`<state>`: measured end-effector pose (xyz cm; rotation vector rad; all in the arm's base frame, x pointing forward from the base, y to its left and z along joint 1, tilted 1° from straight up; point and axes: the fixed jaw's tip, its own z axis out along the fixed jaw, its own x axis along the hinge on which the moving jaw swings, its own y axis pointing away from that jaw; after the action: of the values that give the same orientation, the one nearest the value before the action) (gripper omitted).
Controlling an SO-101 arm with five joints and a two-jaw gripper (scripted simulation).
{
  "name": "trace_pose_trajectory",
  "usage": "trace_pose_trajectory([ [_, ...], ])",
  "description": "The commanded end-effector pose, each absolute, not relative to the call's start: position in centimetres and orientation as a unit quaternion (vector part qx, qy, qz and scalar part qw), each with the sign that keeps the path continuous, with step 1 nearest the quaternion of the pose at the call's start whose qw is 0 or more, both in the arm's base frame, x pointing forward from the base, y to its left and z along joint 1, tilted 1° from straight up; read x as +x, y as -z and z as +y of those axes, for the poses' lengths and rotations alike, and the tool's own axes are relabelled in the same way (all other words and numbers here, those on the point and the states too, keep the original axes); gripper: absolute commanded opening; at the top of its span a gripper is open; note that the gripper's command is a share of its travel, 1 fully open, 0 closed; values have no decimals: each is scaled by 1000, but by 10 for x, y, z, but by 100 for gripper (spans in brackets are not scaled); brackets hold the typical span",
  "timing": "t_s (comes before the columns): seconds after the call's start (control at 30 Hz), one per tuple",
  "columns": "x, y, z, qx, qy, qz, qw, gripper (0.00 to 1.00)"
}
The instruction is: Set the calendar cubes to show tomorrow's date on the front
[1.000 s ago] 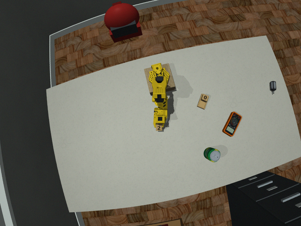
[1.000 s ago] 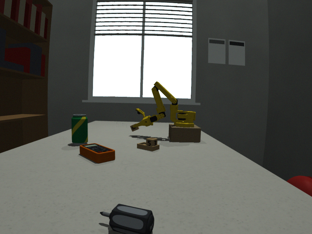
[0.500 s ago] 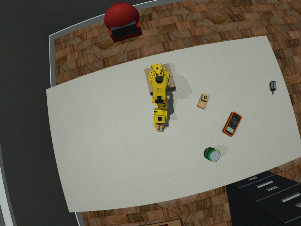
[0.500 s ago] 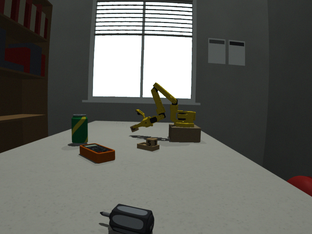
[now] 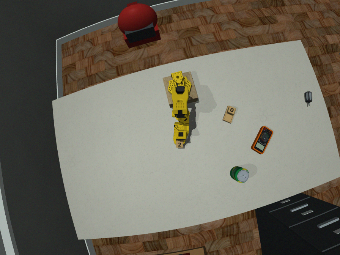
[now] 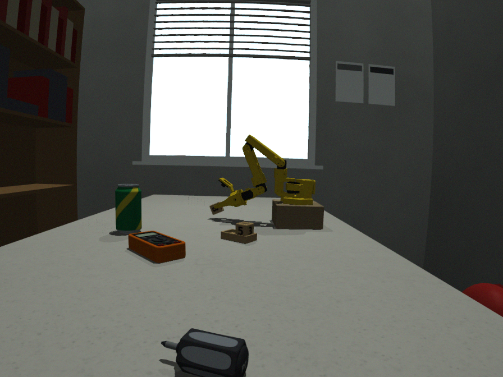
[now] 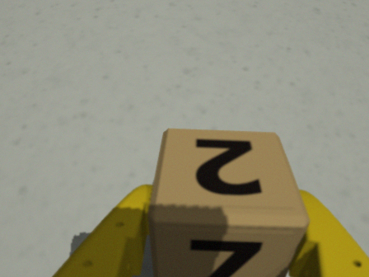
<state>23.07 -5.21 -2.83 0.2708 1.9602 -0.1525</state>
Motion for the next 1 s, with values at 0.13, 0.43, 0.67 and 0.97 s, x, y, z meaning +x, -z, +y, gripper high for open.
trace_pose_trajectory([
  [0.13,231,31,-53,112,68,824,551,0],
  [0.43,231,34,-53,112,68,824,551,0],
  [0.67,231,36,-53,112,68,824,551,0],
  [0.97,231,39,-53,112,67,824,551,0],
])
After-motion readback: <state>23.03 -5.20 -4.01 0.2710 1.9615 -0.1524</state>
